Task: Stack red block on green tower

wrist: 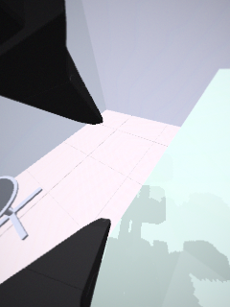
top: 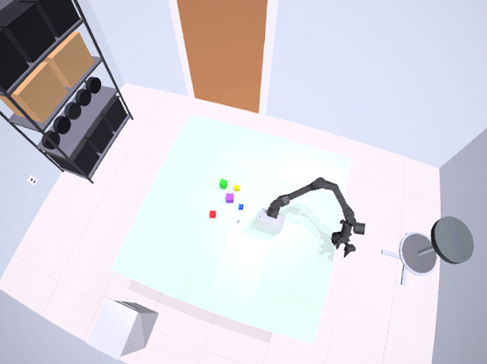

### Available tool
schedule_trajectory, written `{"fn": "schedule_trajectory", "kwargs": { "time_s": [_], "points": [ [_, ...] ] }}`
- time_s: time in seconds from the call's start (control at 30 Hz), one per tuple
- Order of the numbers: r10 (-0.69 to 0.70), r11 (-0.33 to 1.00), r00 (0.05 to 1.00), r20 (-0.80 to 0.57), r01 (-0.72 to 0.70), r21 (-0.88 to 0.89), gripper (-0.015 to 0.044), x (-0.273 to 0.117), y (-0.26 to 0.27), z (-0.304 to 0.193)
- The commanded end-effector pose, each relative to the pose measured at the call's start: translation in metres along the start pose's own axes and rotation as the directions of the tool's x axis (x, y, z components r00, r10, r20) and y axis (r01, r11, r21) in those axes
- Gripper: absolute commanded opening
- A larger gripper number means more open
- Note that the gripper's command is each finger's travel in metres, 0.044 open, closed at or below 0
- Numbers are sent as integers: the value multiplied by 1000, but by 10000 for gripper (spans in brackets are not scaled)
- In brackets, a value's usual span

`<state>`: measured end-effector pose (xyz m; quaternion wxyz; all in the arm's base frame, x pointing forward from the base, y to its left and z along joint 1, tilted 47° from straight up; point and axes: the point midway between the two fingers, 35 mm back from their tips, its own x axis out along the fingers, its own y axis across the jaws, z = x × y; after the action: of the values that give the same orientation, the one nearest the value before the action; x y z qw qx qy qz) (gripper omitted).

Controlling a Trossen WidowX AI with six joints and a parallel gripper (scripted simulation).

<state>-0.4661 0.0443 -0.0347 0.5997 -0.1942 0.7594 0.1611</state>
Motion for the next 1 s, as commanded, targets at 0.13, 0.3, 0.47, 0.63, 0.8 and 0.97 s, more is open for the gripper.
{"fn": "schedule_trajectory", "kwargs": {
  "time_s": [0.13,0.3,0.47,0.63,0.8,0.97],
  "points": [
    [3,999,1000,28,-2,-34,440,2,17,26],
    [32,999,996,84,-31,-16,440,-5,60,72],
    [49,999,988,143,-50,1,440,-14,96,123],
    [51,998,978,203,-56,19,440,-24,124,177],
    [40,998,965,260,-51,38,440,-36,144,234],
    [15,998,950,312,-35,58,440,-48,156,292]
  ]
}}
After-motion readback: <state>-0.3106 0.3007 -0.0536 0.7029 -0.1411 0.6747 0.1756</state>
